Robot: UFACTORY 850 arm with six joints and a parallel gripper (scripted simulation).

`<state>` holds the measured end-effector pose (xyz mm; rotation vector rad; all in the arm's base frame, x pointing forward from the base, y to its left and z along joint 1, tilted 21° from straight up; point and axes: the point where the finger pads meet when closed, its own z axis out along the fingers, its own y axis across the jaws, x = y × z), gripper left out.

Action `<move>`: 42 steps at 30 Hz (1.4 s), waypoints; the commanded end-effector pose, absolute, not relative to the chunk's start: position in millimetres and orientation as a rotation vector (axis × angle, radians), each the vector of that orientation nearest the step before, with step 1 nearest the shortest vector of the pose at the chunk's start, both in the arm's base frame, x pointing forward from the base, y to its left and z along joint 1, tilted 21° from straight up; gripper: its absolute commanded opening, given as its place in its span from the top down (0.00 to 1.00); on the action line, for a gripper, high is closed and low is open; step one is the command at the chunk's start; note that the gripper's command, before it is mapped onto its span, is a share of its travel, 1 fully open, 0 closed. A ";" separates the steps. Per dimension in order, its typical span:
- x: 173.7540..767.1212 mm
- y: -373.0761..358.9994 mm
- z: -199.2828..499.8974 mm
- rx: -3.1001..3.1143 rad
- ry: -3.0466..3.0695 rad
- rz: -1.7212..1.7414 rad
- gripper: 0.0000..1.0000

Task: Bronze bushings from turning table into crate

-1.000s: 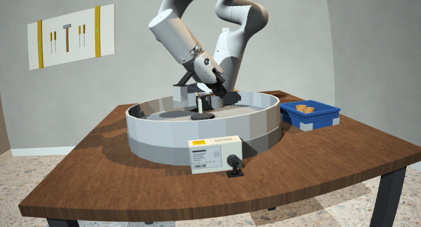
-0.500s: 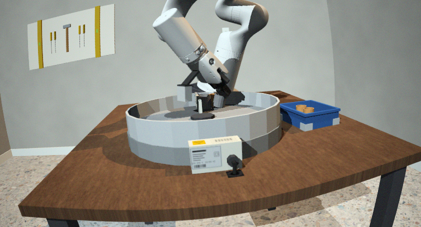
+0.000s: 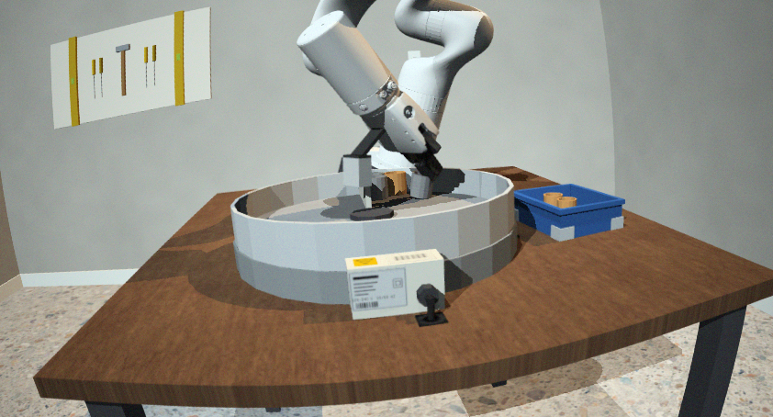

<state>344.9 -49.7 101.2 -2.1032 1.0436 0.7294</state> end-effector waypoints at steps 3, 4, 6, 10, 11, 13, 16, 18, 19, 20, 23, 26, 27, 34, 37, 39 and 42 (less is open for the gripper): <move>361.7 -33.7 110.0 -2.104 1.044 0.728 1.00; 361.7 -33.7 110.0 -2.104 1.044 0.728 1.00; 362.0 -33.5 110.1 -2.104 1.044 0.728 1.00; 366.7 -31.1 111.8 -2.104 1.044 0.728 1.00; 371.2 -28.7 113.5 -2.104 1.044 0.728 1.00; 380.9 -23.6 117.1 -2.104 1.044 0.728 1.00; 386.1 -20.8 119.1 -2.104 1.044 0.728 1.00; 386.1 -20.8 119.1 -2.104 1.044 0.728 1.00; 386.4 -20.7 119.2 -2.104 1.044 0.728 1.00; 387.9 -20.3 119.6 -2.104 1.044 0.728 1.00; 401.1 -16.8 123.5 -2.104 1.044 0.728 1.00; 406.4 -15.3 125.1 -2.104 1.044 0.728 1.00; 410.9 -14.1 126.4 -2.104 1.044 0.728 1.00; 417.8 -12.7 128.3 -2.104 1.044 0.728 1.00; 433.1 -12.1 131.7 -2.104 1.044 0.728 1.00; 442.2 -11.6 133.8 -2.104 1.044 0.728 1.00; 444.1 -11.6 134.2 -2.104 1.044 0.728 1.00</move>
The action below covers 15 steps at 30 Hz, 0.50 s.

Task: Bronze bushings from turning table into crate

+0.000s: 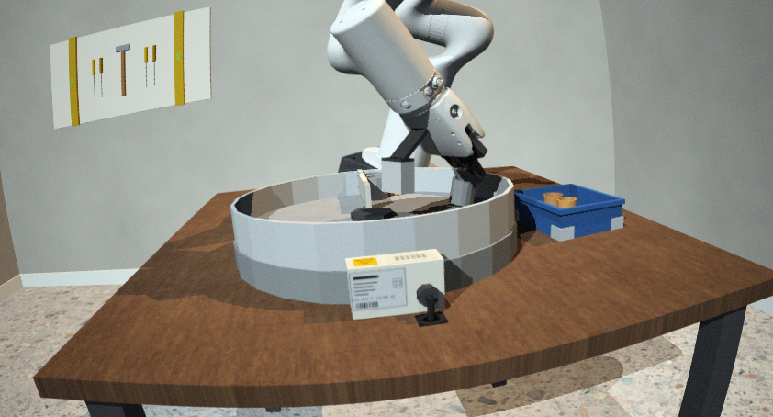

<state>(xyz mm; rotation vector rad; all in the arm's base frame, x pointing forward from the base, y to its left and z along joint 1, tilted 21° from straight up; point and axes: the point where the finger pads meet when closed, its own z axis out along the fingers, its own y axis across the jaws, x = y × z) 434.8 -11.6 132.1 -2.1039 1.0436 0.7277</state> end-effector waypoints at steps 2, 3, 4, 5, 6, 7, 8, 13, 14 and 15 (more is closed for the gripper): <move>444.4 -11.5 134.3 -2.104 1.044 0.728 1.00; 444.4 -11.5 134.3 -2.104 1.044 0.728 1.00; 444.7 -11.6 134.3 -2.104 1.044 0.728 1.00; 446.6 -11.8 134.6 -2.104 1.044 0.728 1.00; 450.3 -12.3 135.3 -2.104 1.044 0.728 1.00; 455.6 -13.1 136.2 -2.104 1.044 0.728 1.00; 461.4 -13.8 137.1 -2.104 1.044 0.728 1.00; 472.4 -15.3 139.0 -2.104 1.044 0.728 1.00; 472.4 -15.3 139.0 -2.104 1.044 0.728 1.00; 472.6 -15.4 139.0 -2.104 1.044 0.728 1.00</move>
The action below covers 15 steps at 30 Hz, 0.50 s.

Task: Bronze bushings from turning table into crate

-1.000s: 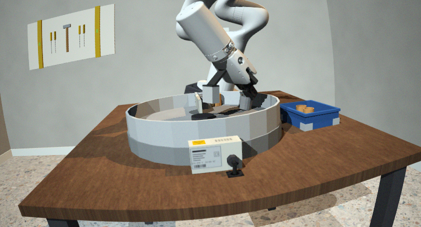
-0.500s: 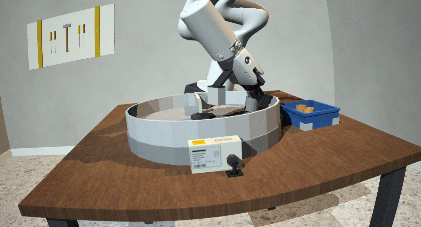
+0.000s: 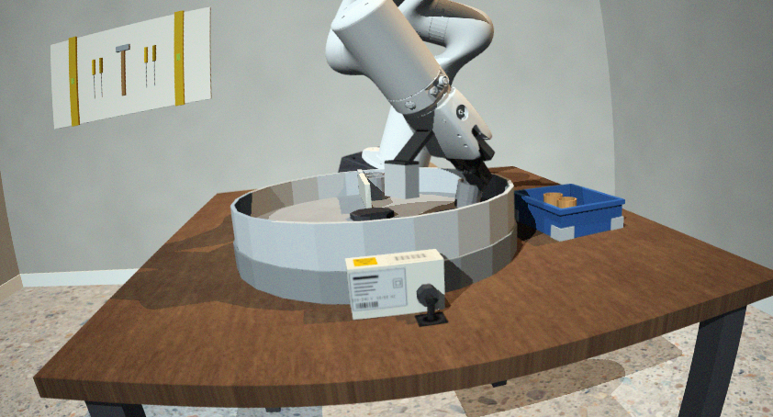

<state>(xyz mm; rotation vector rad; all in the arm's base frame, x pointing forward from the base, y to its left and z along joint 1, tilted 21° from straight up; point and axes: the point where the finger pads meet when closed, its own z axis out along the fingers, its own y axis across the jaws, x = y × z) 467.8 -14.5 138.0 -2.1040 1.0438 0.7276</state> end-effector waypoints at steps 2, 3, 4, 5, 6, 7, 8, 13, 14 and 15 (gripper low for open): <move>472.6 -15.4 139.0 -2.104 1.044 0.728 1.00; 473.8 -15.8 139.2 -2.104 1.044 0.728 1.00; 476.6 -16.5 139.5 -2.104 1.044 0.728 1.00; 480.7 -17.7 140.0 -2.104 1.044 0.728 1.00; 485.8 -19.2 140.6 -2.104 1.044 0.728 1.00; 491.3 -20.8 141.3 -2.104 1.044 0.728 1.00; 496.3 -22.2 141.9 -2.104 1.044 0.728 1.00; 504.3 -24.5 142.9 -2.104 1.044 0.728 1.00; 504.3 -24.5 142.9 -2.104 1.044 0.728 1.00; 504.6 -24.7 142.9 -2.104 1.044 0.728 1.00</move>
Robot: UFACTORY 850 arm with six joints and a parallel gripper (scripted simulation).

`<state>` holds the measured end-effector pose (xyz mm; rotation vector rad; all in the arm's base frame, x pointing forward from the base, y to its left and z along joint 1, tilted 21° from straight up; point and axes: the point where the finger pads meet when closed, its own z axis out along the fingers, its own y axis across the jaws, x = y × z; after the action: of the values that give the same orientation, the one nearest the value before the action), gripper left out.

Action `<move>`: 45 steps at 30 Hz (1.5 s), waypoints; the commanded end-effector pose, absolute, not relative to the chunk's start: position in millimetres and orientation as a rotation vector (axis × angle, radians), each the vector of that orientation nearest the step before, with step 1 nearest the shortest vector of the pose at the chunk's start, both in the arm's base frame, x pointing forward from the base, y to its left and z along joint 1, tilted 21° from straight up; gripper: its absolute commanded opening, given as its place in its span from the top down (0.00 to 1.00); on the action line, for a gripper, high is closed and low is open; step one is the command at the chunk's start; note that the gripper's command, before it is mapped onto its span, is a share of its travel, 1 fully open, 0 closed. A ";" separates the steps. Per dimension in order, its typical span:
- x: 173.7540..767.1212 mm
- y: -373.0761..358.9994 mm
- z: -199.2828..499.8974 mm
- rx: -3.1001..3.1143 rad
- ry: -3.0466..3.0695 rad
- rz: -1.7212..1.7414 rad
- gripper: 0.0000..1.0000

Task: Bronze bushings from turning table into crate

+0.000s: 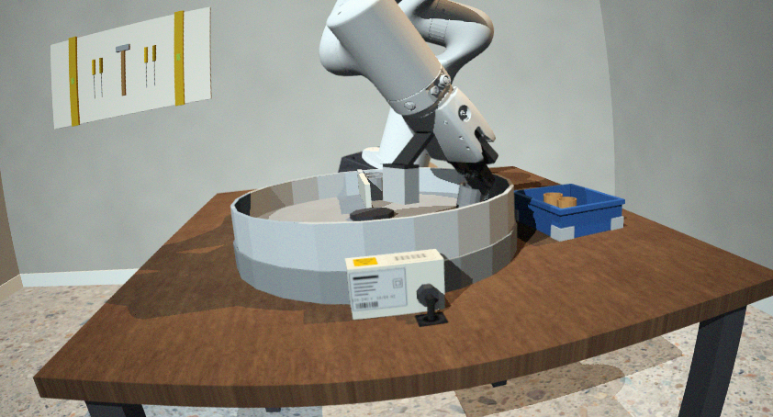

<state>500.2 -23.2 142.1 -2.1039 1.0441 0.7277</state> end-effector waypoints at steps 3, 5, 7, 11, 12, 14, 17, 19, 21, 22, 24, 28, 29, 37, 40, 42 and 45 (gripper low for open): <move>509.9 -27.6 143.1 -2.104 1.044 0.728 1.00; 514.9 -30.4 143.3 -2.104 1.044 0.728 1.00; 525.1 -36.1 143.7 -2.104 1.044 0.728 1.00; 530.5 -39.1 143.9 -2.104 1.044 0.728 1.00; 530.5 -39.1 143.9 -2.104 1.044 0.728 1.00; 532.0 -40.3 143.8 -2.104 1.044 0.728 1.00; 542.9 -49.6 143.2 -2.104 1.044 0.728 1.00; 551.1 -56.5 142.8 -2.104 1.044 0.728 1.00; 551.1 -56.5 142.8 -2.104 1.044 0.728 1.00; 553.6 -58.7 142.7 -2.104 1.044 0.728 1.00; 554.9 -59.8 142.6 -2.104 1.044 0.728 1.00; 556.0 -61.3 142.4 -2.104 1.044 0.728 1.00; 558.0 -63.9 142.0 -2.104 1.044 0.728 1.00; 573.3 -84.1 139.0 -2.104 1.044 0.728 1.00; 573.3 -84.1 139.0 -2.104 1.044 0.728 1.00; 573.3 -84.1 139.0 -2.104 1.044 0.728 0.90; 573.3 -84.1 139.0 -2.104 1.044 0.728 0.90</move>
<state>572.6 -83.5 137.5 -2.1042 1.0452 0.7286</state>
